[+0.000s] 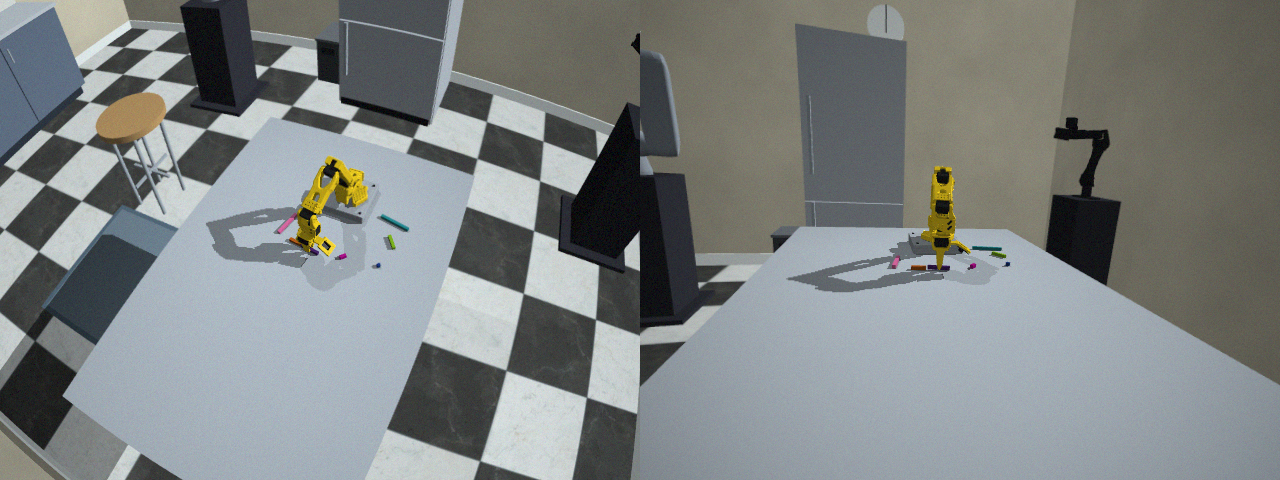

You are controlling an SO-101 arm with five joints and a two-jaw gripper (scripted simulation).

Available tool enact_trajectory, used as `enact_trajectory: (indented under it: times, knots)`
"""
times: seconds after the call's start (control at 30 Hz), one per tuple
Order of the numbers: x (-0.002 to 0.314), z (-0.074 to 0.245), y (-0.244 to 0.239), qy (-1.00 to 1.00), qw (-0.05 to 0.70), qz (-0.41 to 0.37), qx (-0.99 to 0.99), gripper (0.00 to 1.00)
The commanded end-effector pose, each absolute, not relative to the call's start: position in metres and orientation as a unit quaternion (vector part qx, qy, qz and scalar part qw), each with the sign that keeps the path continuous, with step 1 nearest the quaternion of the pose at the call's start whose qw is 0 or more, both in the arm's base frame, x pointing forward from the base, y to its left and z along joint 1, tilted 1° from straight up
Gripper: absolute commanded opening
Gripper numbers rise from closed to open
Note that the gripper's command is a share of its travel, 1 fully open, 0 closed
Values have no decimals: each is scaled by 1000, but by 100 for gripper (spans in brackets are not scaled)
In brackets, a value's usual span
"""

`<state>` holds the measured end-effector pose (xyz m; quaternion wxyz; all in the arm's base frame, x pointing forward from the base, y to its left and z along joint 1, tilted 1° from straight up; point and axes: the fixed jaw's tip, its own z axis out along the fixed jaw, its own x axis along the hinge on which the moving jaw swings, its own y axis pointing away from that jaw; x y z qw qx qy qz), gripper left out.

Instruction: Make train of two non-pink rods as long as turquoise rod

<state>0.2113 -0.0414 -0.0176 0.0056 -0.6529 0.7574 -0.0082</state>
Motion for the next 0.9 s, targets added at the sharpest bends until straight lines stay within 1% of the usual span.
enact_trajectory:
  times: [0.0,0.87]
  knots:
    - [207,-21,-40,758,1,-1,-653,0]
    - [205,-21,-41,758,-2,2,-653,0]
